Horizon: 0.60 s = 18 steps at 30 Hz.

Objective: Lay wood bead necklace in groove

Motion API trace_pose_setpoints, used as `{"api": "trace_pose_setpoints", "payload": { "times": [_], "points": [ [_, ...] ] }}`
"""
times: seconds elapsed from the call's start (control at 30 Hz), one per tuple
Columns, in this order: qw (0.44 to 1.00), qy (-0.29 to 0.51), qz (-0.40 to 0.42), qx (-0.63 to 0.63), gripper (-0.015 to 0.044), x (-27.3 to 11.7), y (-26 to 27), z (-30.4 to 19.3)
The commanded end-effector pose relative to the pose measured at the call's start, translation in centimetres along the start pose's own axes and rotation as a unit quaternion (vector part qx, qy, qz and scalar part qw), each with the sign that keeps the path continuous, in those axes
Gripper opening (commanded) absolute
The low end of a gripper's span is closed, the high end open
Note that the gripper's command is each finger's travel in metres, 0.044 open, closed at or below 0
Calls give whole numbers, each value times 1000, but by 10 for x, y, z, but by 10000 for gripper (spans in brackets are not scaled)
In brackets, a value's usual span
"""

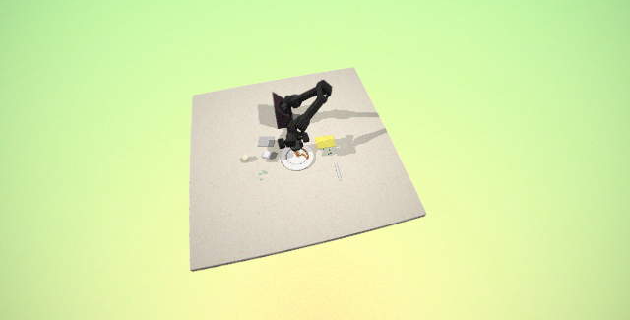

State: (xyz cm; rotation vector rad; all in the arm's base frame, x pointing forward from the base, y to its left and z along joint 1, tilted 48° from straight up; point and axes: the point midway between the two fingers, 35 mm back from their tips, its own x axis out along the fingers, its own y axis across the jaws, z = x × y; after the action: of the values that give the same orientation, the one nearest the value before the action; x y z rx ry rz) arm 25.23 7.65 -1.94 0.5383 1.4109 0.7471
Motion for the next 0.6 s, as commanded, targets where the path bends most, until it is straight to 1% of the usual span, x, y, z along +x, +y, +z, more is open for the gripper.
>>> {"api": "trace_pose_setpoints", "payload": {
  "times": [0.0, 0.23, 0.37, 0.4, 0.57],
  "points": [
    [1000, 0, 2, 3, 120, 7, 0, -1],
    [1000, 0, 3, 3, 120, 14, 1, -1],
    [1000, 1, 1, 0, 15, 12, 1, -1],
    [1000, 1, 1, 0, 0, 12, 1, -1],
    [1000, 1, 1, 0, 0, 12, 1, -1]
  ]
}}
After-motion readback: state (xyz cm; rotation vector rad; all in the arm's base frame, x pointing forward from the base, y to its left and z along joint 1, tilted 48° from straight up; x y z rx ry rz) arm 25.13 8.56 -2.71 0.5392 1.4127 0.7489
